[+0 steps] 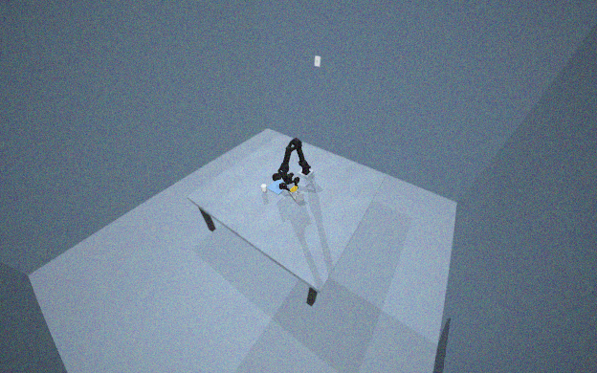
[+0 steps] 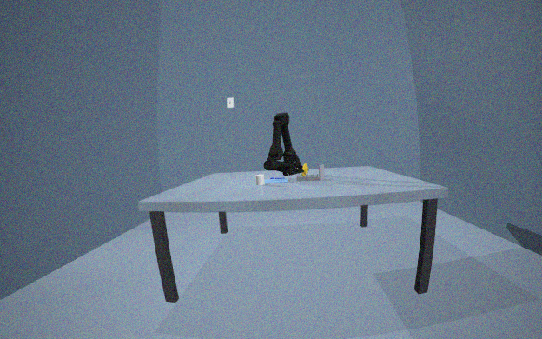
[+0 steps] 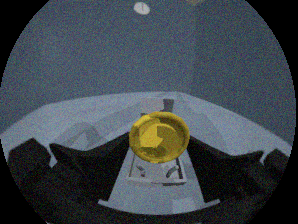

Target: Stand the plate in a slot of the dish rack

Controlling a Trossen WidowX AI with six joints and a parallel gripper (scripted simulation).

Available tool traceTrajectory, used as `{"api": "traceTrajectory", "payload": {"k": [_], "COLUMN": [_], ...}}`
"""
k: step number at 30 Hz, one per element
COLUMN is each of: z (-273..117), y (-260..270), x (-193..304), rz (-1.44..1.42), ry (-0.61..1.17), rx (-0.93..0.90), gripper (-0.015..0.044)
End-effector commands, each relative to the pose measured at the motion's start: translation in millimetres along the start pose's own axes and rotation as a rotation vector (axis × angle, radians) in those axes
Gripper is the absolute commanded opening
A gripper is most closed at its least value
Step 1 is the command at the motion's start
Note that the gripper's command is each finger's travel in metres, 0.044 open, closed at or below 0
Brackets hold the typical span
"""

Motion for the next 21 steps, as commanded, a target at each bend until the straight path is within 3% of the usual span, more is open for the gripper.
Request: {"api": "traceTrajectory", "payload": {"k": [1,10,16,21], "z": [0.0,0.0,-0.3,-9.0], "y": [0.0,0.0,-0.3,0.1], "x": [0.0,0.0,-2.0,-57.6], "rz": [0.0,0.0,0.0,-0.004], "ry": [0.0,0.0,0.0,-0.01], "rx": [0.0,0.0,0.0,0.004], "gripper": [0.0157,0.0394,0.04,0.04]}}
Point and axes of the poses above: the point midway between the two fingers, 35 mm back from their tips, its own z axis out along the fingers, its own y axis across the jaws, x = y × z, the point moved 6 cm from there along -z, back along the fingers, and after that the axes turned 8 degrees about z, right-handed, at the moved point
